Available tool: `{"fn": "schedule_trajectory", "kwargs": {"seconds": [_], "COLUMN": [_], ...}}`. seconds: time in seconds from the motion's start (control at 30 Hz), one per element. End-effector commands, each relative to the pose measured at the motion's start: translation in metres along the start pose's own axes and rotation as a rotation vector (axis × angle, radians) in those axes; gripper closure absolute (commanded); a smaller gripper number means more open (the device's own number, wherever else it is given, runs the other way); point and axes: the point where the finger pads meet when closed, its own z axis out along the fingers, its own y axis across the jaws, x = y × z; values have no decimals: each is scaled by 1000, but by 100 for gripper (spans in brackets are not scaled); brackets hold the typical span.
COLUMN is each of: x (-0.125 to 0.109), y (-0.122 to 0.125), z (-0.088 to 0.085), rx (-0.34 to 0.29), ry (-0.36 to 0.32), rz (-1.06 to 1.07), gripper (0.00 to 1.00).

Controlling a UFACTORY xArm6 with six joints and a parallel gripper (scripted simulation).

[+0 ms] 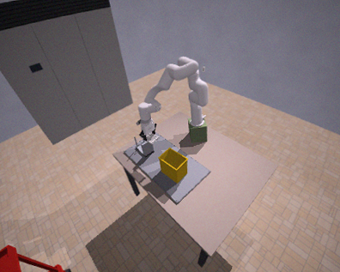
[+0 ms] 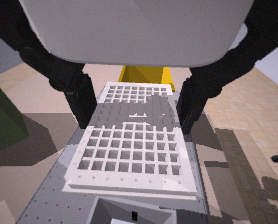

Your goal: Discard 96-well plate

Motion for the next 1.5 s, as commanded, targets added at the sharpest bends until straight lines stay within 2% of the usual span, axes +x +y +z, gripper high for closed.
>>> {"fn": "schedule_trajectory", "kwargs": {"seconds": [0.0, 1.47], "x": [-8, -141], "y": [-2, -8], "z": [-1, 5], "rx": [4, 5], "ry": [2, 1], "rz": [1, 1], "gripper": [100, 100]}}
